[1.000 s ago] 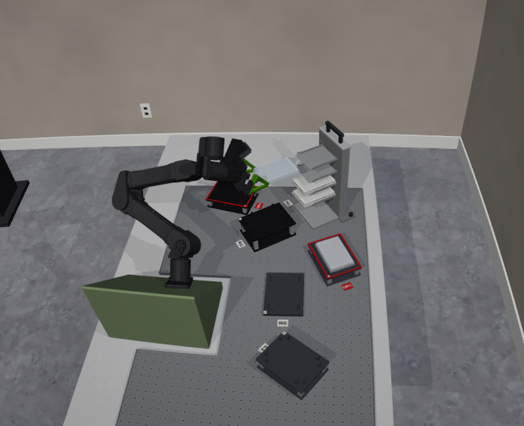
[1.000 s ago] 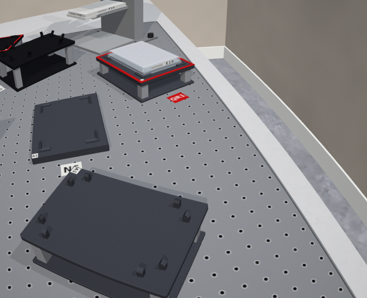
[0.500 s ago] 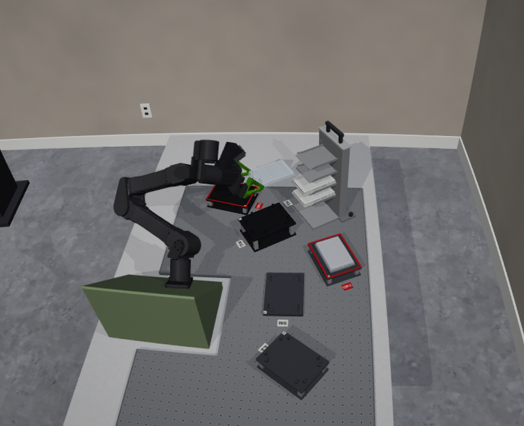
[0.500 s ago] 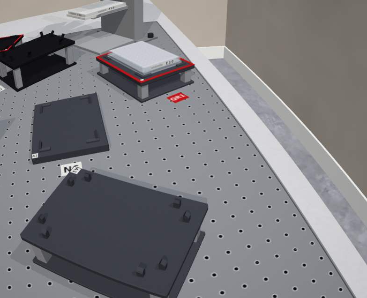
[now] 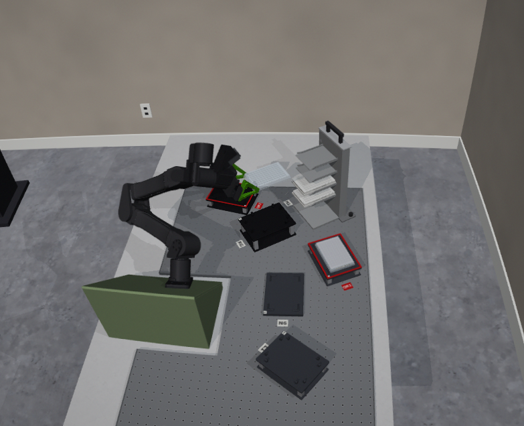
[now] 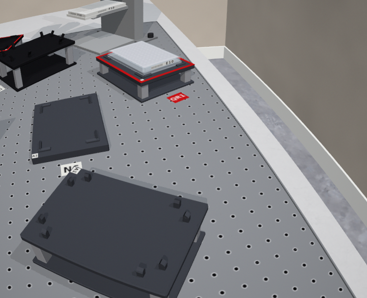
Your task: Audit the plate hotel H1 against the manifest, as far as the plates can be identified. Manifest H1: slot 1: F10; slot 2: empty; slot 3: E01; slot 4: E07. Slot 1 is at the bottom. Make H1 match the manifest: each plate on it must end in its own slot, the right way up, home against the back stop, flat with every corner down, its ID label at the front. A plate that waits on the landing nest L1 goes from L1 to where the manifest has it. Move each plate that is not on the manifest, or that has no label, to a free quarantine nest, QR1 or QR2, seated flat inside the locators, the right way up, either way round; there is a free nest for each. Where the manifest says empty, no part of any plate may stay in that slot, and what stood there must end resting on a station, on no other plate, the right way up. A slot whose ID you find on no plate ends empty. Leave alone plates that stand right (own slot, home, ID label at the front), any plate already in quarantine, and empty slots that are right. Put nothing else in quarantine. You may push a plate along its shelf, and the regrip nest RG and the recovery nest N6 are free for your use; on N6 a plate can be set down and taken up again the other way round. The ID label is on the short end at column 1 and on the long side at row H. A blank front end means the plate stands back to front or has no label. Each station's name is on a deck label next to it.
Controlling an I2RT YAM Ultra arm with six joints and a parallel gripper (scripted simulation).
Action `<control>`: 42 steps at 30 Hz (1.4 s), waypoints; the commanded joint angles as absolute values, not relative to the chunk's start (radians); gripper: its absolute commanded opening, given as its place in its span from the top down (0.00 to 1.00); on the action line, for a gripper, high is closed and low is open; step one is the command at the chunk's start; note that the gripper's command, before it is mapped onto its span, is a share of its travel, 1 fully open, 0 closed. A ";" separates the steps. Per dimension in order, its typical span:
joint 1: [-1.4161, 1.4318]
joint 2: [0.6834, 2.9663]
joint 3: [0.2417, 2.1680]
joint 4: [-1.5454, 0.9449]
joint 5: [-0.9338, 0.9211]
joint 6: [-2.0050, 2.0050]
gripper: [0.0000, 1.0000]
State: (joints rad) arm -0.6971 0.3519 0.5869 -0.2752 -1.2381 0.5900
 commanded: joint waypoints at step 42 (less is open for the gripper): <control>-0.551 0.277 0.532 -0.276 -1.101 0.600 0.14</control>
